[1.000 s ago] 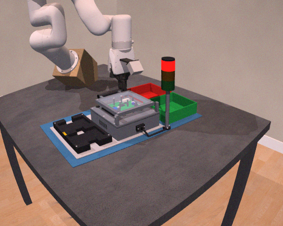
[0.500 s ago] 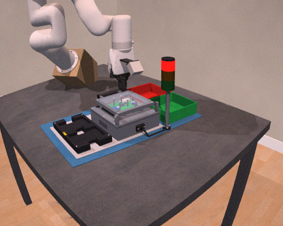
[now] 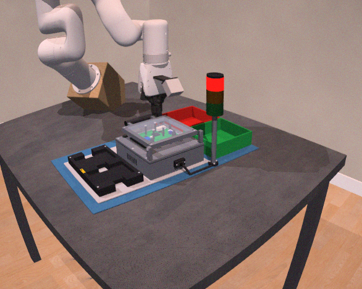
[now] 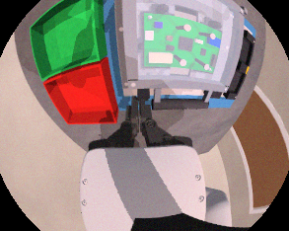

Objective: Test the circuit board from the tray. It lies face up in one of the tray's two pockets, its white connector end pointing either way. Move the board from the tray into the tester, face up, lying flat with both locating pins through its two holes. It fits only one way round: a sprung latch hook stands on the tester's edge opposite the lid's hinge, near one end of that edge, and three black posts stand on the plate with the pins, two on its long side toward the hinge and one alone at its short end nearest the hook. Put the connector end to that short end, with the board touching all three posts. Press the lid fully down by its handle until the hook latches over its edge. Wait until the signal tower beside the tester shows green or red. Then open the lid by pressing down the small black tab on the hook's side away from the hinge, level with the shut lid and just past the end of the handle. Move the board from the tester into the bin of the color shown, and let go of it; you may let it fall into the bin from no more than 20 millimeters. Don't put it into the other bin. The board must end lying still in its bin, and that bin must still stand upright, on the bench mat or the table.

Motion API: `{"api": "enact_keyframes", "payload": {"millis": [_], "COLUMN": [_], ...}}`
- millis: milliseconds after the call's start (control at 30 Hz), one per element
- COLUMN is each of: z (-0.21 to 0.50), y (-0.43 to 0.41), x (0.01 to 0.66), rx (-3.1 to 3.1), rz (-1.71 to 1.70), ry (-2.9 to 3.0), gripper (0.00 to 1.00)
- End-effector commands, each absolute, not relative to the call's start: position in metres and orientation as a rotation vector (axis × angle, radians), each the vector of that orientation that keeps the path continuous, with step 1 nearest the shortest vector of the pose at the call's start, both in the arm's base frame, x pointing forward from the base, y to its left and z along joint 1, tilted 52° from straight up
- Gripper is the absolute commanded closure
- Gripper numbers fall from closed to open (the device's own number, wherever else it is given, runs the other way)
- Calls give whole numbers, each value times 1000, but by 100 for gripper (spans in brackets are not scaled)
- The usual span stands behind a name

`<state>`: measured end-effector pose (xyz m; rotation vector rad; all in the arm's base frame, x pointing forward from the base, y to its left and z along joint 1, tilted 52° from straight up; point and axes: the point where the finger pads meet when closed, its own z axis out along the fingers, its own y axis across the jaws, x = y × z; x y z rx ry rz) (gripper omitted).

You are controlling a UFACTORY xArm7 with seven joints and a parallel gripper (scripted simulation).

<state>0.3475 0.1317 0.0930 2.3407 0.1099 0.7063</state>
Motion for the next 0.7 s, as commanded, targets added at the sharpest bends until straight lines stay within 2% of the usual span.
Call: {"api": "enact_keyframes", "payload": {"millis": [0, 667], "z": [94, 104], "y": [133, 143], "x": [348, 339], "rx": [2341, 2341], "rz": [710, 710], "ry": [111, 111], "gripper": [100, 100]}}
